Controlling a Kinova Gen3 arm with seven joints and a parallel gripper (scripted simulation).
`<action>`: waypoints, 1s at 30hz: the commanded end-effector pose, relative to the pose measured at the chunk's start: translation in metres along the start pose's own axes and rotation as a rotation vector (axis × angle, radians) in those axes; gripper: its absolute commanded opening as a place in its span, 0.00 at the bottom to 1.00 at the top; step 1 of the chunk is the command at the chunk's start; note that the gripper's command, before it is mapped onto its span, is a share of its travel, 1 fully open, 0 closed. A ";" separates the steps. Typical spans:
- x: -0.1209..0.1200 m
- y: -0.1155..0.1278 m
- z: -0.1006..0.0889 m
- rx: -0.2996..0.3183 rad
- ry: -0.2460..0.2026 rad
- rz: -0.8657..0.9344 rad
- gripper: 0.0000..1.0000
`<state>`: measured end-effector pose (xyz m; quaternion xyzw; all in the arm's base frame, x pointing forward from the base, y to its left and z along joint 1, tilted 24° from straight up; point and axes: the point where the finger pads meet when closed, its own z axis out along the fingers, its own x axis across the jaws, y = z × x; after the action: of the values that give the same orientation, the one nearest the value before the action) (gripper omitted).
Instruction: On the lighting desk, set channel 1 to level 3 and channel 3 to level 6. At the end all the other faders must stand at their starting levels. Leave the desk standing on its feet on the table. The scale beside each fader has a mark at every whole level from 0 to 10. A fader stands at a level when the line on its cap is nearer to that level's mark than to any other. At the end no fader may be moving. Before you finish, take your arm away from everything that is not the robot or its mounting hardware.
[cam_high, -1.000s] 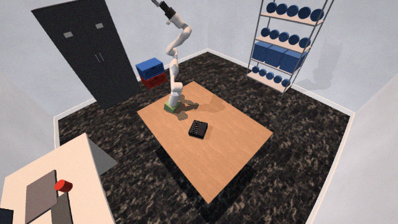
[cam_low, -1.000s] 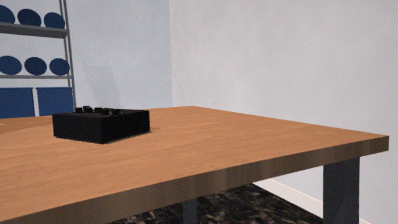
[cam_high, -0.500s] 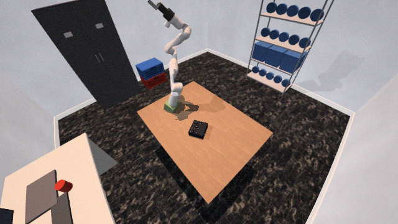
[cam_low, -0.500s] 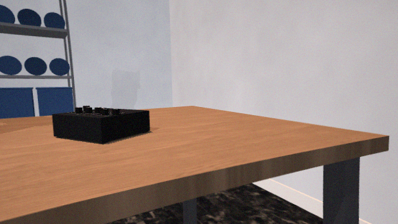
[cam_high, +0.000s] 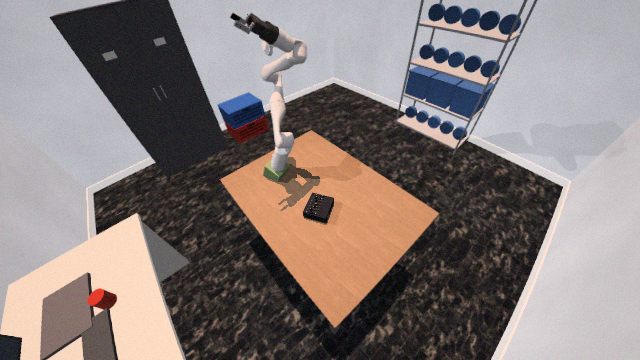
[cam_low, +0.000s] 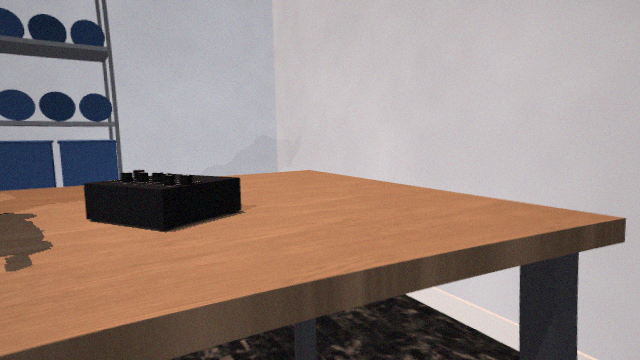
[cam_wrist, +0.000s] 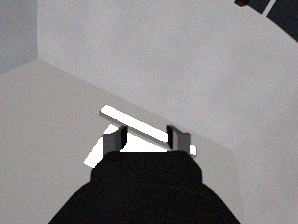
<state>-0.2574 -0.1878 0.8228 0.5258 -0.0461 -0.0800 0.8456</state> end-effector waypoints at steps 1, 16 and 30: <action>0.043 -0.006 0.013 0.026 0.079 -0.053 1.00; 0.199 -0.058 0.017 0.158 0.398 -0.225 1.00; 0.238 -0.075 0.010 0.194 0.485 -0.268 1.00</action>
<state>-0.0363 -0.2717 0.7597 0.6099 0.2120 -0.0573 0.7615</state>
